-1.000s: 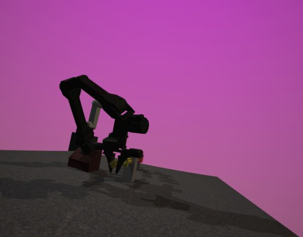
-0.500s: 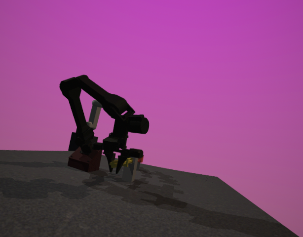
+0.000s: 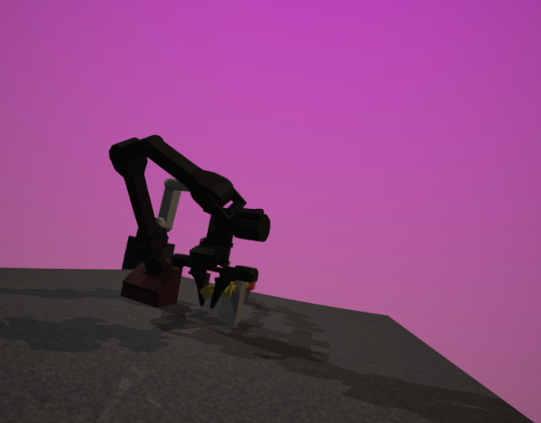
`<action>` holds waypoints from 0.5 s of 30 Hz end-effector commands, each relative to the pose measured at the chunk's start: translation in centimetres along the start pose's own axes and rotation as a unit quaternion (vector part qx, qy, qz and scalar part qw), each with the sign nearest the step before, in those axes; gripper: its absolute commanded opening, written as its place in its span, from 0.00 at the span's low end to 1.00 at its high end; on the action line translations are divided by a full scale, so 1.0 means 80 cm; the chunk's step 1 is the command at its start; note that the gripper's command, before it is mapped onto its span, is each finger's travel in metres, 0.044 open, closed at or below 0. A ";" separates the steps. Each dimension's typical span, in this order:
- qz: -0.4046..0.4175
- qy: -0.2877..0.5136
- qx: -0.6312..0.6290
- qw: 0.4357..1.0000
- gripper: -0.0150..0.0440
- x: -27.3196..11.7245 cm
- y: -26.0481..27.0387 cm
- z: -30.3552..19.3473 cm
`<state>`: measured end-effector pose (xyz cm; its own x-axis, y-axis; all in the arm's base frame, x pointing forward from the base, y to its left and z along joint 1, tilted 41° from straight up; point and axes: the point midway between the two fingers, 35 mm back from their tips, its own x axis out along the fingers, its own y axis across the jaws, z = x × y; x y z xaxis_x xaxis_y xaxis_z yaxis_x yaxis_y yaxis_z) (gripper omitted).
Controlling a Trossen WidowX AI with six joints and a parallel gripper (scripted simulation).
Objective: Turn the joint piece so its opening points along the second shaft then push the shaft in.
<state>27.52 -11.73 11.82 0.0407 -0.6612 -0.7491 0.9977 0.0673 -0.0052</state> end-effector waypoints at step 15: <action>-0.001 0.003 0.000 1.000 0.25 0.001 0.000 -0.036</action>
<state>27.40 -10.06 10.33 0.0363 -0.6607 -0.7498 0.9980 0.0628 -0.0071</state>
